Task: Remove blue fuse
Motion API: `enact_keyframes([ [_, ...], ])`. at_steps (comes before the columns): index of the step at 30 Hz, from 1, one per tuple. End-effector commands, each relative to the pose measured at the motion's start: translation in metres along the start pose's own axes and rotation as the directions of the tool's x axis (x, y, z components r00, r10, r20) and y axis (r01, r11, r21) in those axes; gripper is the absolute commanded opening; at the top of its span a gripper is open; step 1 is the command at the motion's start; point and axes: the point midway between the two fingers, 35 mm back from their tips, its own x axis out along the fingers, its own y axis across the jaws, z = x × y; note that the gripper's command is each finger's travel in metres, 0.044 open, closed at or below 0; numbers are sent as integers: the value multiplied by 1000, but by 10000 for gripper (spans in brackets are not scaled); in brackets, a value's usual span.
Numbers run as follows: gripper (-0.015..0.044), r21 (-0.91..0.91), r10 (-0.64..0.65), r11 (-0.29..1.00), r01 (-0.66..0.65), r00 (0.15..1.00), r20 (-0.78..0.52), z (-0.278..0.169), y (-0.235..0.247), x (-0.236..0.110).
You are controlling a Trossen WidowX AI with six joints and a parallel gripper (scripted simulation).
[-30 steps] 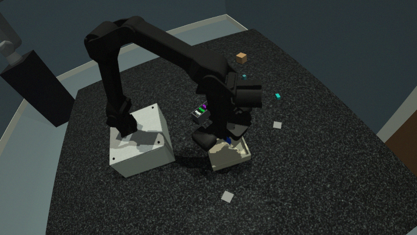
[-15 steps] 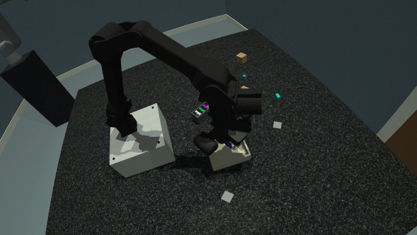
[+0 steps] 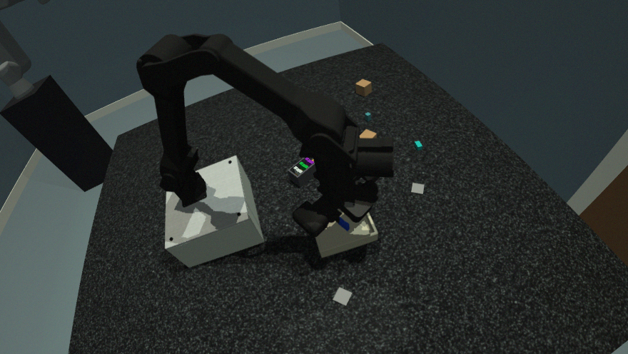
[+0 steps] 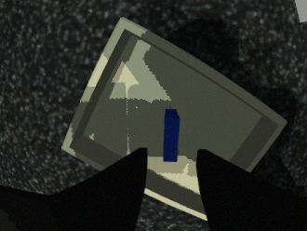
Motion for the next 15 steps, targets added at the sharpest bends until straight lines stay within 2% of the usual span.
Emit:
enact_keyframes([
  [1, 210, 0, 0, 1000, 0, 1000, 1, 0, 0, 0],
  [6, 330, 0, 0, 1000, 0, 1000, 0, 0, 0, -3],
  [9, 330, -3, -6, 1000, 6, 1000, -1, 0, -1, -35],
  [15, 330, -3, -6, 1000, 6, 1000, -2, -1, -1, -38],
])
